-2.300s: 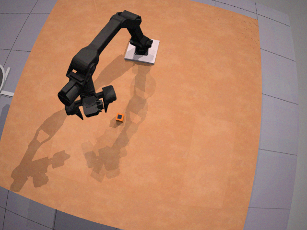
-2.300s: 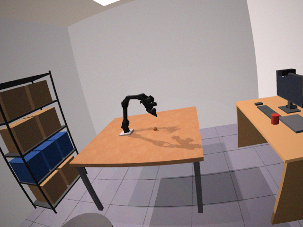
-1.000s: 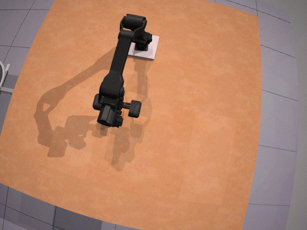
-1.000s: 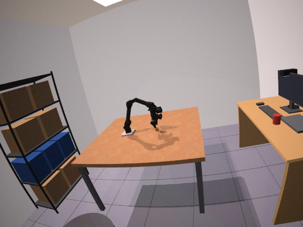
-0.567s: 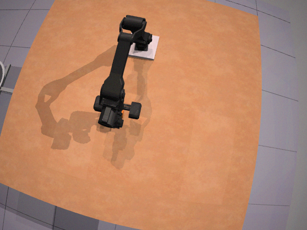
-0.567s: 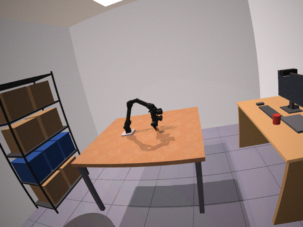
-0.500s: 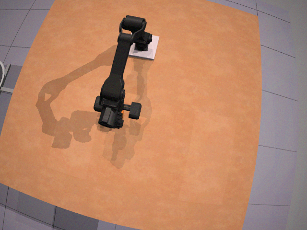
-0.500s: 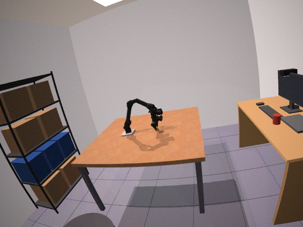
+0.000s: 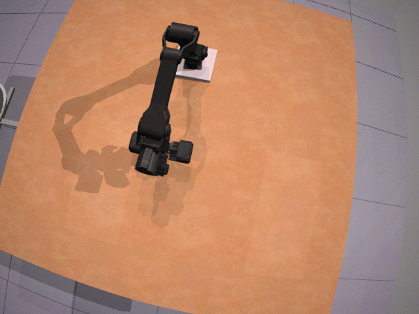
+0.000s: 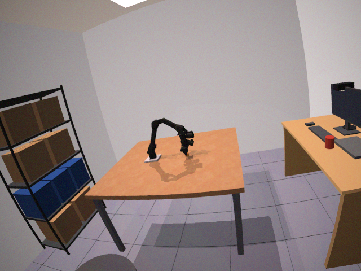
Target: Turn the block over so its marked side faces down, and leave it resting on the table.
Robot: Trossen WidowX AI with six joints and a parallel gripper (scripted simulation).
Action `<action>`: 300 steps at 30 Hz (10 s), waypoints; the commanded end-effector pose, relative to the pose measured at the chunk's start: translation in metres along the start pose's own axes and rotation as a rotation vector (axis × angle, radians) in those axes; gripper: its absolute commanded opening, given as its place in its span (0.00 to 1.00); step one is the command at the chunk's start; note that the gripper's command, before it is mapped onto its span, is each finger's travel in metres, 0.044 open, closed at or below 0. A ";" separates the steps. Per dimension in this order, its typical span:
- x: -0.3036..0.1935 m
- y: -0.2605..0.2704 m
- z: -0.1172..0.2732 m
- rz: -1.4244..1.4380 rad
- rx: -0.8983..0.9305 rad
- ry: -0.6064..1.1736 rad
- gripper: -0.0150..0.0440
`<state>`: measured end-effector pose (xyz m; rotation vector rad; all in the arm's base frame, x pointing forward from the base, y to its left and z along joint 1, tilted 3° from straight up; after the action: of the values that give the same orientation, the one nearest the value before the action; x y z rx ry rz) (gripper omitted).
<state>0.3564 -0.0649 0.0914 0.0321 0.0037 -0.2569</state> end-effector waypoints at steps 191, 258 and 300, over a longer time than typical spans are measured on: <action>-0.055 -0.007 0.054 -0.003 0.067 -0.516 1.00; 0.012 0.000 0.004 -0.005 -0.004 0.001 1.00; 0.012 0.000 0.029 -0.005 -0.004 0.001 0.25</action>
<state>0.3685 -0.0683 0.1133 0.0317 0.0065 -0.2607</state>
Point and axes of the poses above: the point midway between the two fingers, 35 mm back from their tips, its own z axis back along the fingers, its own y axis across the jaws, x = y × z, the point moved 6 cm from there along z, back along the fingers, and after that the axes turned 8 degrees about -z, right-handed, at the moved point
